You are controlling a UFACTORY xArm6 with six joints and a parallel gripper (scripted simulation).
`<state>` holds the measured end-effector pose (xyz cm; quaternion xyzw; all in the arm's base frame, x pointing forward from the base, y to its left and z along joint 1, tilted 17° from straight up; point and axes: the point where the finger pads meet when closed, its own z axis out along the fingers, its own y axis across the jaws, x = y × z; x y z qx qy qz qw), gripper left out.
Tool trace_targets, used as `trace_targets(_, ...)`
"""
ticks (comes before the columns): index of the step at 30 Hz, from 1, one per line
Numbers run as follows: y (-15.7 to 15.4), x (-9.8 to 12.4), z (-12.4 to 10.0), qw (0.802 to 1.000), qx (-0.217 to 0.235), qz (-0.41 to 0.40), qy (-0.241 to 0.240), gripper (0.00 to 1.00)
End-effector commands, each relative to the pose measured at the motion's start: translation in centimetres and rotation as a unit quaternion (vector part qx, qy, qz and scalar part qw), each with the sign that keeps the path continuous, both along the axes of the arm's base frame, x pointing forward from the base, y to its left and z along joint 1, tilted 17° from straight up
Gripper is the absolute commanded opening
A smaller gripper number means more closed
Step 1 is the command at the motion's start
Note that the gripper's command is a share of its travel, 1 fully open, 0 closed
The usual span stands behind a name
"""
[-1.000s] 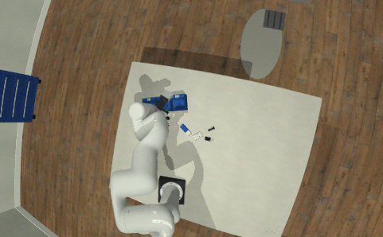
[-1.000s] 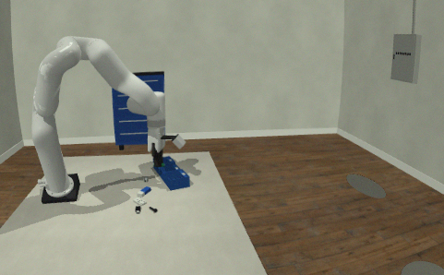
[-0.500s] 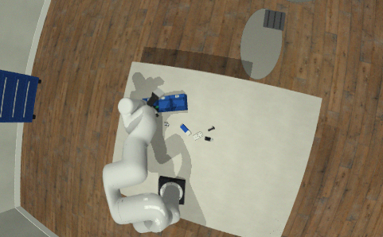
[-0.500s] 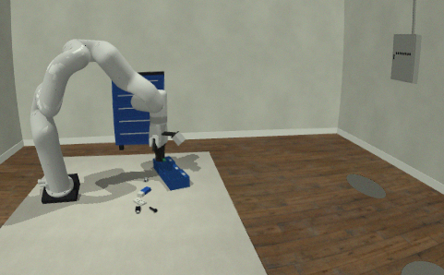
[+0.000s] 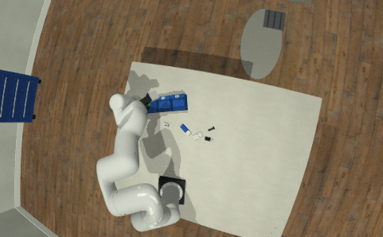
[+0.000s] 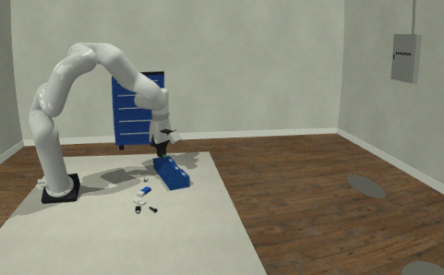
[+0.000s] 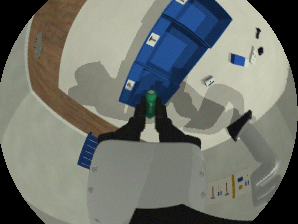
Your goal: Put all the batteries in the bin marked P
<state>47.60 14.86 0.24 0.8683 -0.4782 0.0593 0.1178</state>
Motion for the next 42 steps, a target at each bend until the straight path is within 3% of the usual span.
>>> trace_targets(1,0.4,0.3,0.1,0.997,-0.005,-0.075,-0.023,0.0)
trace_targets(14,0.3,0.3,0.1,0.973,-0.016,-0.221,-0.065,0.0)
trace_targets(32,0.3,0.3,0.1,0.973,-0.016,-0.221,-0.065,0.0)
trace_targets(42,-0.2,0.2,-1.4,0.973,-0.016,-0.221,-0.065,0.0)
